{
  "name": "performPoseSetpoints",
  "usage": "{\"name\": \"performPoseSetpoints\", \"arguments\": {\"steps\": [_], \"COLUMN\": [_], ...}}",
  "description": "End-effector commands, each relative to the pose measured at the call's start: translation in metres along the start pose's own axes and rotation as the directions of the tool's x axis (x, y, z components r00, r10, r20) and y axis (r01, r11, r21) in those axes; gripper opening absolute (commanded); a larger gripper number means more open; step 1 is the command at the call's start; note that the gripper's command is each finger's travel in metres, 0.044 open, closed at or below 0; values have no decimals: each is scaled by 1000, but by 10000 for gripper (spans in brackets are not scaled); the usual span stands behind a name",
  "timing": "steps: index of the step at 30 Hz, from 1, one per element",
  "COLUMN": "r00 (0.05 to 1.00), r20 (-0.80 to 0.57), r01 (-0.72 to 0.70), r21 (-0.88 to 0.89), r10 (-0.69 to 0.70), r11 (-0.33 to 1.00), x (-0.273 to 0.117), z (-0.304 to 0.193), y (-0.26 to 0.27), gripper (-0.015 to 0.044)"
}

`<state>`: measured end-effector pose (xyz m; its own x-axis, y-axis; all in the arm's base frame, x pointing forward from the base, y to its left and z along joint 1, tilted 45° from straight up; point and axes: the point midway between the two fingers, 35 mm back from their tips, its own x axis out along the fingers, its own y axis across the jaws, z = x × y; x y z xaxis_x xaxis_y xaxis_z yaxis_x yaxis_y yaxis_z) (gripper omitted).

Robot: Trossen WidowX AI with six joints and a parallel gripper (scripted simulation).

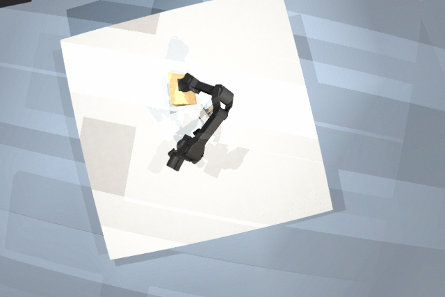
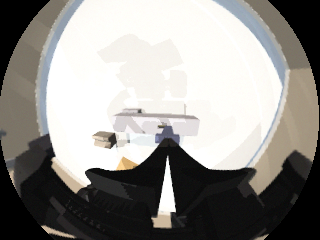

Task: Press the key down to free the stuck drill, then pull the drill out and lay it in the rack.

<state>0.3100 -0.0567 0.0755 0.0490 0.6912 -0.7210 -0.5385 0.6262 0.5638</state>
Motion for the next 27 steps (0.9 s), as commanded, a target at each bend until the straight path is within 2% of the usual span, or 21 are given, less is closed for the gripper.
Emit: {"name": "performPoseSetpoints", "arguments": {"steps": [1,21,27], "r00": [999,999,999], "r20": [-34,-33,-25], "r01": [-31,-31,-25], "r21": [3,3,45], "r10": [31,31,26], "r11": [1000,1000,999], "x": [19,30,-8], "z": [-4,-4,1], "y": [-1,-2,-6], "gripper": [0,0,157]}}
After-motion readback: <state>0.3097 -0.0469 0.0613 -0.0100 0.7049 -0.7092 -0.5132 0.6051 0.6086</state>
